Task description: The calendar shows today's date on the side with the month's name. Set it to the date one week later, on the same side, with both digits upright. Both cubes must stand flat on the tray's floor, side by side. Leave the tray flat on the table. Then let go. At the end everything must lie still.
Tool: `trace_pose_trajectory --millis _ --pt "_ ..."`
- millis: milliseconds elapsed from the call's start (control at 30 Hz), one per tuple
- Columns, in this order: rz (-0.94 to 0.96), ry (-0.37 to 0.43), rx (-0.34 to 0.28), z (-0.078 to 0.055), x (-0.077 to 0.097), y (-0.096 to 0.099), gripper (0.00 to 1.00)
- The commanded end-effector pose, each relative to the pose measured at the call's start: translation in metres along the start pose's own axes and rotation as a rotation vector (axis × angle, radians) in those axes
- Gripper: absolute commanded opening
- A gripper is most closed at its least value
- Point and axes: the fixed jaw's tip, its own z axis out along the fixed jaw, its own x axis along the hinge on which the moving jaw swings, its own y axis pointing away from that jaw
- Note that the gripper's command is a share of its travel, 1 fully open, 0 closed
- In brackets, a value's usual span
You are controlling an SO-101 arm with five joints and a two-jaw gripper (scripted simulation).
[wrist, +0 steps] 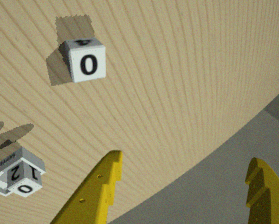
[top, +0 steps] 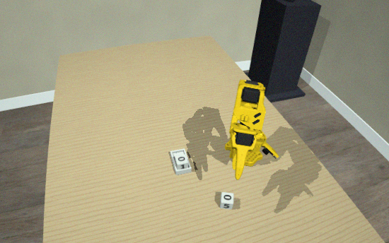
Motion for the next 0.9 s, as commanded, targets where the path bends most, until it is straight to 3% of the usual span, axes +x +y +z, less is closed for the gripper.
trace_pose_trajectory --millis 0,567,700,867 --pt "-0.001 0.012 0.042 -0.001 0.003 -0.003 0.35" --pt "0.0 0.013 0.024 0.005 0.003 0.0 0.35" --pt "0.0 0.002 -0.039 0.013 0.003 0.004 0.35" --pt "0.001 -0.021 -0.174 0.028 0.001 0.014 0.35"
